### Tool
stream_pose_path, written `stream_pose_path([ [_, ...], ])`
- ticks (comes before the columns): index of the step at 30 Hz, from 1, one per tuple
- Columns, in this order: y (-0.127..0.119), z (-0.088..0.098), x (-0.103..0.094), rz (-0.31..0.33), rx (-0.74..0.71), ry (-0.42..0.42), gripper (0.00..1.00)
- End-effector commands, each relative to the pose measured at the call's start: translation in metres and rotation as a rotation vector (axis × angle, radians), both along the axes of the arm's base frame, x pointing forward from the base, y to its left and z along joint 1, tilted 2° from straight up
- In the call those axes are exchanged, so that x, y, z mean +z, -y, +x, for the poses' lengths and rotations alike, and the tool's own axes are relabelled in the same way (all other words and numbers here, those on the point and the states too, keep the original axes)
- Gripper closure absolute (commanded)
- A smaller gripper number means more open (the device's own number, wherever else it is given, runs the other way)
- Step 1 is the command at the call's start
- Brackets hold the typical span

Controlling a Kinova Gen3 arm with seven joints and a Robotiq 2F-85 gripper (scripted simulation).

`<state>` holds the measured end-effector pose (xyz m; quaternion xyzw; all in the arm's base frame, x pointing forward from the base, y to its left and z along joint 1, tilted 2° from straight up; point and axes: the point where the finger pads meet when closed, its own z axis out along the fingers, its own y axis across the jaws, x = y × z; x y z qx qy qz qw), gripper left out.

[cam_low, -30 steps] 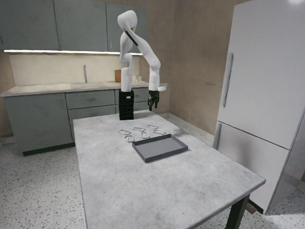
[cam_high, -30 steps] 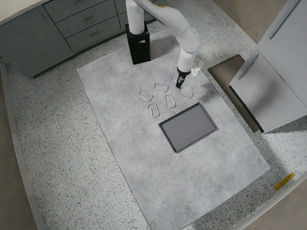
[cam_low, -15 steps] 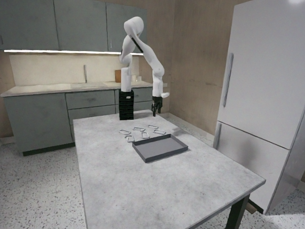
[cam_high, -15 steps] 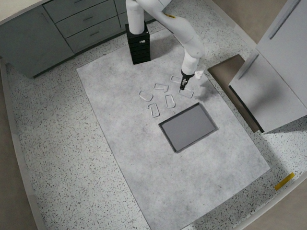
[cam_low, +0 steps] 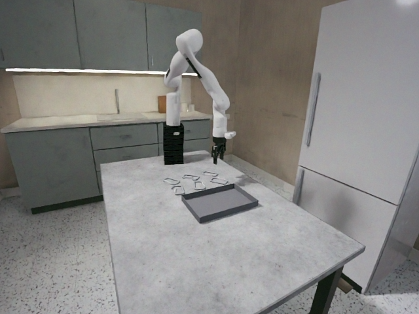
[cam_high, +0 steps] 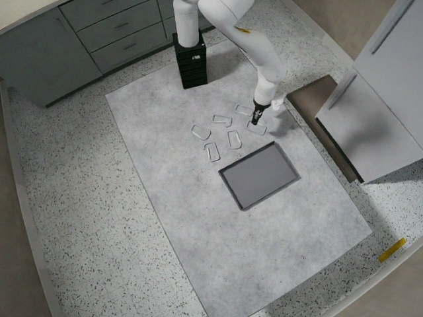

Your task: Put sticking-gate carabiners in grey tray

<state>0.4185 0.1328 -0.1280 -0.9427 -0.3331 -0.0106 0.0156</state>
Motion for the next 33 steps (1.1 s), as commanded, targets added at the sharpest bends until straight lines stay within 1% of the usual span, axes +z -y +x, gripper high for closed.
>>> stream_pose_path([
  [1, -0.007, -0.001, -0.005, 0.004, 0.003, 0.000, 0.00],
  [10, -0.007, -0.001, -0.005, 0.004, 0.003, 0.000, 0.00],
  [11, -0.008, 0.000, -0.036, 0.002, 0.006, -0.004, 0.00],
  [27, -0.008, 0.000, -0.036, 0.002, 0.006, -0.004, 0.00],
  [28, -0.011, 0.001, -0.086, 0.006, 0.002, -0.001, 0.00],
  [33, -0.011, 0.001, -0.086, 0.006, 0.002, -0.001, 0.00],
])
